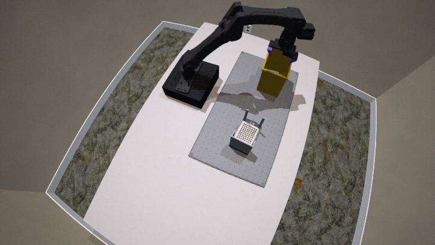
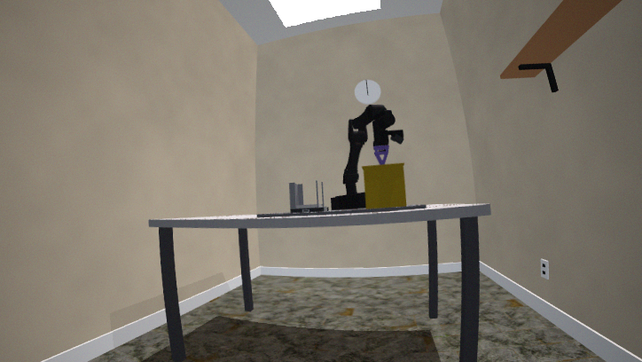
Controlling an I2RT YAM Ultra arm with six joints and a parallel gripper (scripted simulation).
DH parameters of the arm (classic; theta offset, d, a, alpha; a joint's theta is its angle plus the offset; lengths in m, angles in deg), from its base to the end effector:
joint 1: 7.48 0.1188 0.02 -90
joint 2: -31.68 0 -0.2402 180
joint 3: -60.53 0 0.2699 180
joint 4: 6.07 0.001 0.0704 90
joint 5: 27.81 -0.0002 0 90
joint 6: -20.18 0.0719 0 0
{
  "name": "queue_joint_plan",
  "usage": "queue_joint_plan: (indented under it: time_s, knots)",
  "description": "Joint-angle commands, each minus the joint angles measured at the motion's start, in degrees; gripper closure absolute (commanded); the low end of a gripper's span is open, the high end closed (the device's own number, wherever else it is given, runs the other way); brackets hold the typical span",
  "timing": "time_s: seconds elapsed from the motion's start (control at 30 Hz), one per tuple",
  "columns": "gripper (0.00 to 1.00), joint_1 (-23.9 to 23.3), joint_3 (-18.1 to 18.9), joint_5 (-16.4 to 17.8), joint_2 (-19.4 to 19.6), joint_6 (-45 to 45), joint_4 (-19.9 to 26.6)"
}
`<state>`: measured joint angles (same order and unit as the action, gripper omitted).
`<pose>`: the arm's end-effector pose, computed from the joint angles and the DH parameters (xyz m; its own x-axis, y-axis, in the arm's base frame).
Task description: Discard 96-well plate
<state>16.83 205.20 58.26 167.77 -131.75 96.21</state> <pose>0.4122 0.1819 0.1838 -0.0620 -0.9939 0.0907 -0.9976 0.0645 0.0248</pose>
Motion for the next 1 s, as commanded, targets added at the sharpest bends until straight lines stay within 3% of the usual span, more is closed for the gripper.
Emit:
queue_joint_plan:
  time_s: [0.0, 0.2, 0.97]
  knots:
    - [0.0, 0.46, 2.22, 0.73, -0.38, 0.13, 0.0]
    - [0.0, 0.7, 4.4, 0.74, 0.41, 0.3, -0.23]
    - [0.0, 0.7, 4.64, 0.73, 0.53, 0.3, -0.12]
